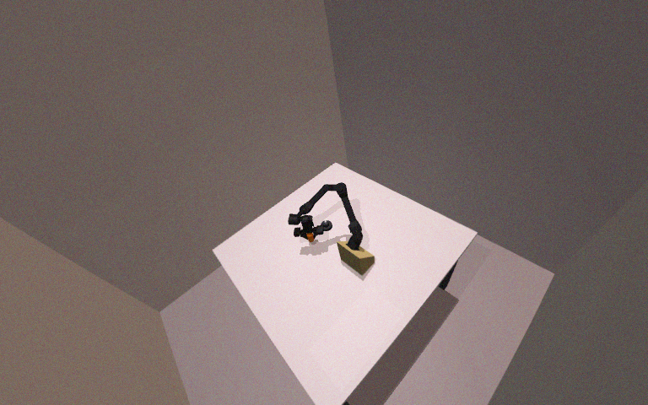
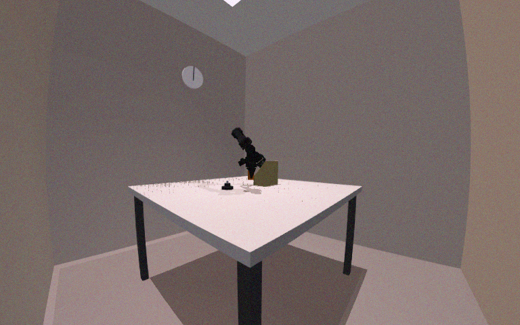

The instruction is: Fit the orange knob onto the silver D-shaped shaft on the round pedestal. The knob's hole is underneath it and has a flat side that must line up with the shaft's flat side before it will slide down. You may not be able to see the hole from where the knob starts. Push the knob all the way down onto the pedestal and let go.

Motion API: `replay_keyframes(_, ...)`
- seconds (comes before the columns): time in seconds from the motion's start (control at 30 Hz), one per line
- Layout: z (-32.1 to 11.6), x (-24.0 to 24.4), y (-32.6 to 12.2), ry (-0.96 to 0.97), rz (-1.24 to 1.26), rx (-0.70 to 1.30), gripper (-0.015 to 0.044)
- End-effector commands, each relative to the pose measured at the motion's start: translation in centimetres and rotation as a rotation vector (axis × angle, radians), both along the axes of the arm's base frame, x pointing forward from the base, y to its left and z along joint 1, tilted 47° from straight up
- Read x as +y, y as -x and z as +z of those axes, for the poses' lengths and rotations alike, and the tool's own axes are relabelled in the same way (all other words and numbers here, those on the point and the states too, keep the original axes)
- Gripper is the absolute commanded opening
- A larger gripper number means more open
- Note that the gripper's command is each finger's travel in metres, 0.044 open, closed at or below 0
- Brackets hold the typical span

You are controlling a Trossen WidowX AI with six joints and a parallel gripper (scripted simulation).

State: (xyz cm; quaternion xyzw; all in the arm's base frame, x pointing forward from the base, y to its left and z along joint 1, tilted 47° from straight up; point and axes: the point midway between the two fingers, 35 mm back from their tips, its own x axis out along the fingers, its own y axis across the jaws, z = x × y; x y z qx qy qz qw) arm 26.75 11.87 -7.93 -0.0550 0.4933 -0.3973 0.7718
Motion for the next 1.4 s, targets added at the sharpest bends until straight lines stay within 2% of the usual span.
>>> replay_keyframes(0.0,-1.6,-1.4,-0.5,0.012,0.001,0.004,0.0)
replay_keyframes(0.33,-5.3,-5.0,-1.8,0.038,-0.015,0.007,0.0)
replay_keyframes(0.53,-5.5,-5.3,-1.8,0.04,-0.016,0.008,0.0)
replay_keyframes(0.83,-5.4,-5.3,-1.7,0.037,-0.023,0.01,0.0236)
replay_keyframes(1.37,-5.4,-5.3,-1.7,0.037,-0.023,0.01,0.024)
